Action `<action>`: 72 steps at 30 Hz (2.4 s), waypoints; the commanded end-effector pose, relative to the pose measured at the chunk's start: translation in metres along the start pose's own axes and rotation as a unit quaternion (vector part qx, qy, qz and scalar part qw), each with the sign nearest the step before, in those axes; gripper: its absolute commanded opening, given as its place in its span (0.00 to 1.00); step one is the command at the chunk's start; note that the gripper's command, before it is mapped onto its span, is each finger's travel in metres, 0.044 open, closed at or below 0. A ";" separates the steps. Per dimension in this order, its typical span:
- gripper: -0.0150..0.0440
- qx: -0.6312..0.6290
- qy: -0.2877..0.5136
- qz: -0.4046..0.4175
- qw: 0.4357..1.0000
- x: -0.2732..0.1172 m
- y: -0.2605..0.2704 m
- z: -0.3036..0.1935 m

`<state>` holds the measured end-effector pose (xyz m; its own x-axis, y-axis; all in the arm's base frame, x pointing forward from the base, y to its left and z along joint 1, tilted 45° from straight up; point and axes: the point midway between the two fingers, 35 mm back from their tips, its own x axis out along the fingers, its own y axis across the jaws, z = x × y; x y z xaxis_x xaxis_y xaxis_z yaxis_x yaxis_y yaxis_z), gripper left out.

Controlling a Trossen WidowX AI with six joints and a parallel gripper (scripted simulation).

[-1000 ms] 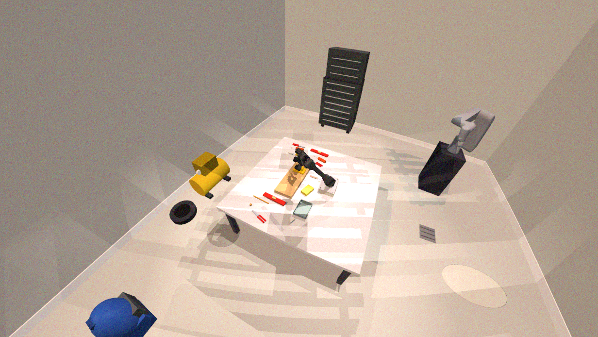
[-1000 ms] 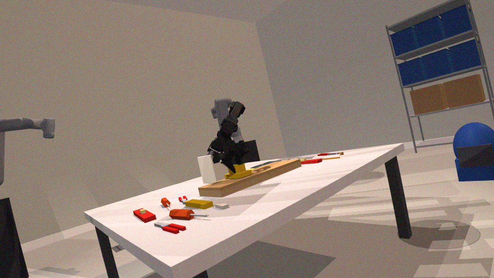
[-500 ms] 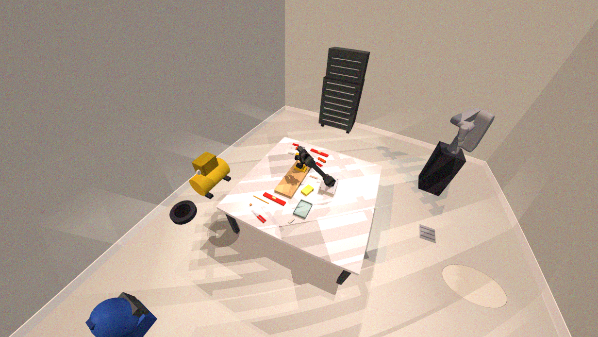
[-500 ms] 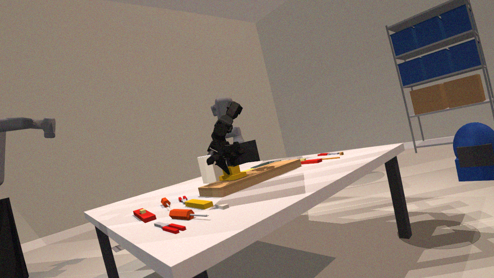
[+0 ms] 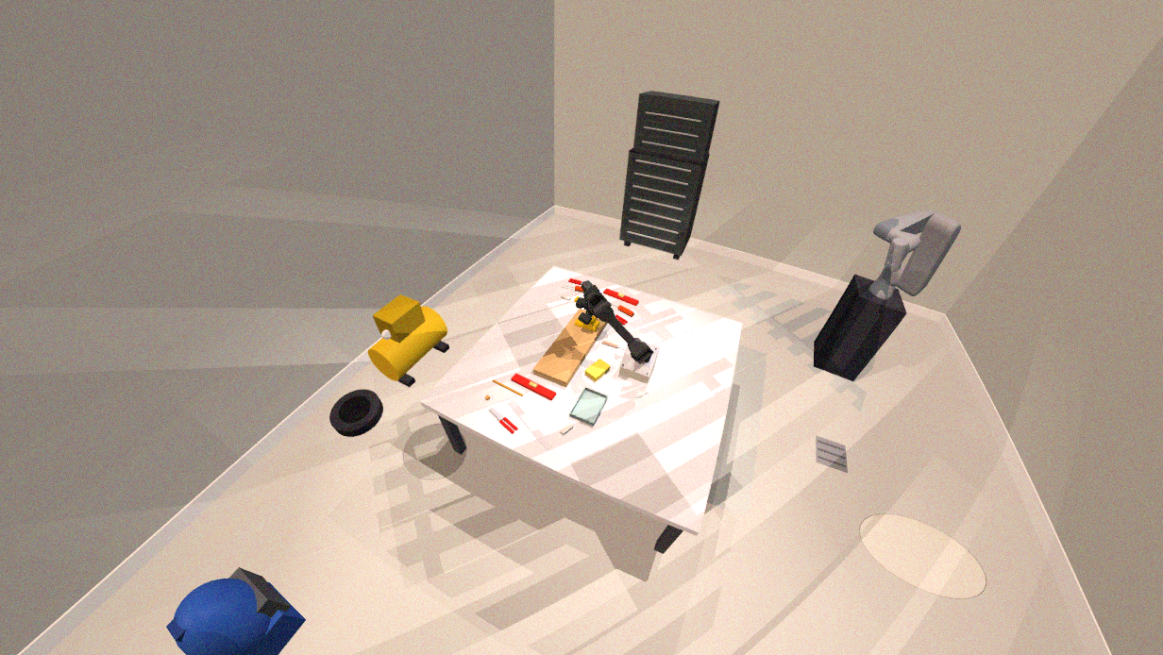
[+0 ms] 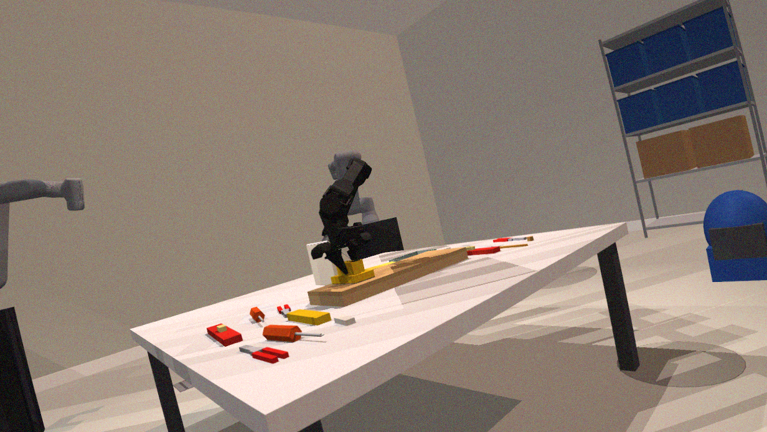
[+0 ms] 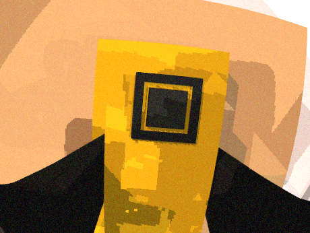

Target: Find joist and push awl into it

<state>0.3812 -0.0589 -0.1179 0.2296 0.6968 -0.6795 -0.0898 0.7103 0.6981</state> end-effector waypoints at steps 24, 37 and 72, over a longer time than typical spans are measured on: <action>0.25 0.000 -0.001 -0.002 1.000 -0.001 -0.045 0.000; 0.25 0.000 0.000 -0.004 1.000 -0.028 -0.049 0.011; 0.25 -0.127 0.013 -0.007 0.992 -0.096 0.064 0.064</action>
<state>0.4130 -0.1012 -0.0117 0.2033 0.6868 -0.6978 -0.2799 0.7237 0.6308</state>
